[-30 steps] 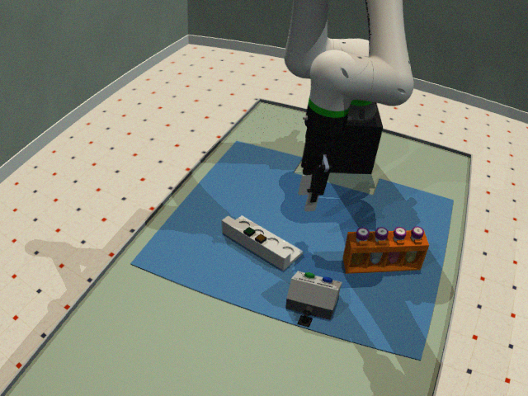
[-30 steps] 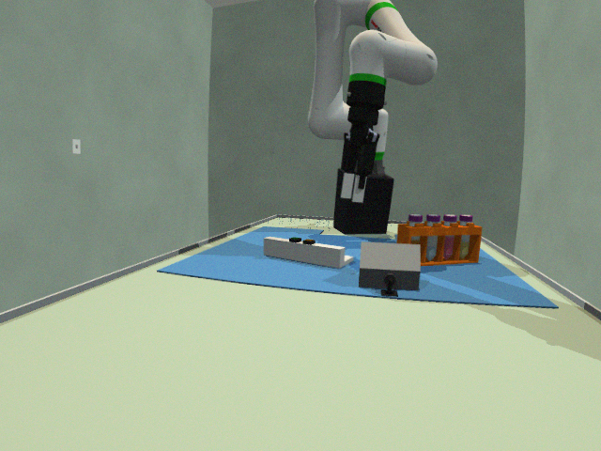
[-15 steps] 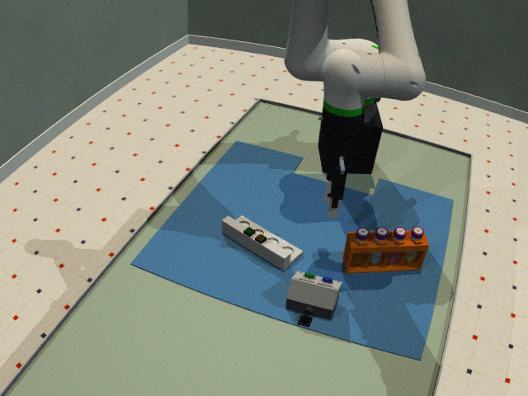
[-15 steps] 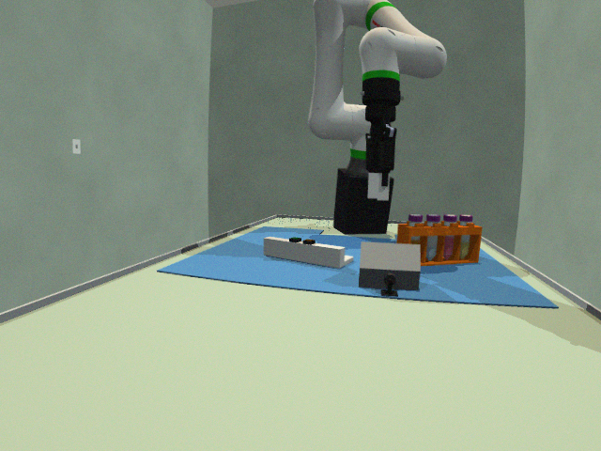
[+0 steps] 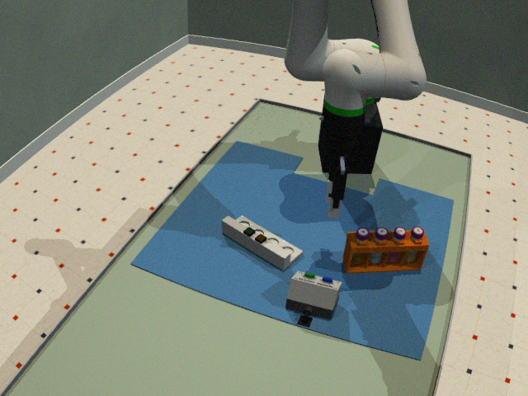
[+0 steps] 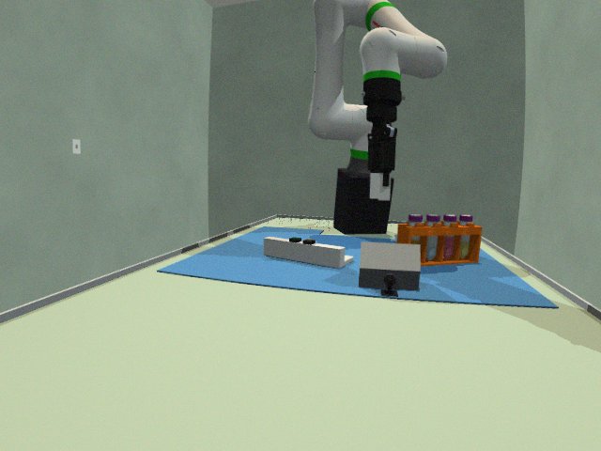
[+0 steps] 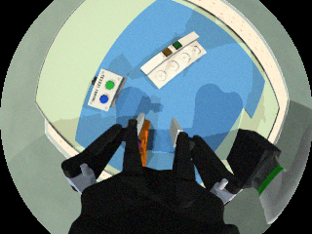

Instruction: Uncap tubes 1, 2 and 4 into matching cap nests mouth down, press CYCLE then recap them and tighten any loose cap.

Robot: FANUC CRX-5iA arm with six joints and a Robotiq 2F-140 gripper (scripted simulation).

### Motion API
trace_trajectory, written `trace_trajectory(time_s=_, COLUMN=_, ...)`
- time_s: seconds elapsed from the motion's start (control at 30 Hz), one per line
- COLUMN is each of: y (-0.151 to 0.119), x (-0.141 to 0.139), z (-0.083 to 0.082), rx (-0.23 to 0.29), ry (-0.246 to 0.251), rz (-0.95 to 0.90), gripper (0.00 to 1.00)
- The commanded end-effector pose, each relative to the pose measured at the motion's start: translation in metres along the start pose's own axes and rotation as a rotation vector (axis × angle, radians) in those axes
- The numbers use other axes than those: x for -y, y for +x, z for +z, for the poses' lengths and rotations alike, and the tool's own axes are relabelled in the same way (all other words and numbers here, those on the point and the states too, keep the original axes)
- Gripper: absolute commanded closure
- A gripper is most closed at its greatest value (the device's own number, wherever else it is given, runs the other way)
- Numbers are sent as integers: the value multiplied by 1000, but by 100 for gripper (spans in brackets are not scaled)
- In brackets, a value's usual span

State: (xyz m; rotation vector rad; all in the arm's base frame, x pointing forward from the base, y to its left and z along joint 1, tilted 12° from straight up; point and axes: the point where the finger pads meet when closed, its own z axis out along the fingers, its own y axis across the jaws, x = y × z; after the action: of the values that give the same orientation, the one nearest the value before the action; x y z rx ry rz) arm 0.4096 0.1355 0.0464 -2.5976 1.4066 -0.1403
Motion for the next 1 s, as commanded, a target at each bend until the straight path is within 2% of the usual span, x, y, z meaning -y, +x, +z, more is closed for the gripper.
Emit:
trace_trajectory(time_s=0.0, y=-21, x=4, z=0, rx=-4, ry=1, rz=219, gripper=65)
trace_trajectory(time_s=0.03, y=-29, x=6, z=0, rx=-4, ry=1, rz=303, gripper=65)
trace_trajectory(time_s=0.13, y=-38, x=7, z=0, rx=-4, ry=2, rz=386, gripper=65)
trace_trajectory(time_s=0.2, y=-54, x=10, z=0, rx=-4, ry=2, rz=493, gripper=65)
trace_trajectory(time_s=0.23, y=-62, x=11, z=0, rx=-4, ry=2, rz=493, gripper=65)
trace_trajectory(time_s=0.3, y=-62, x=11, z=0, rx=-4, ry=2, rz=493, gripper=65)
trace_trajectory(time_s=0.43, y=-95, x=17, z=0, rx=-4, ry=2, rz=493, gripper=65)
trace_trajectory(time_s=0.47, y=-95, x=17, z=0, rx=-4, ry=2, rz=493, gripper=65)
trace_trajectory(time_s=0.8, y=-161, x=29, z=0, rx=-4, ry=2, rz=493, gripper=65)
trace_trajectory(time_s=0.87, y=-161, x=29, z=0, rx=-4, ry=2, rz=493, gripper=65)
trace_trajectory(time_s=0.97, y=-185, x=33, z=0, rx=-4, ry=2, rz=493, gripper=65)
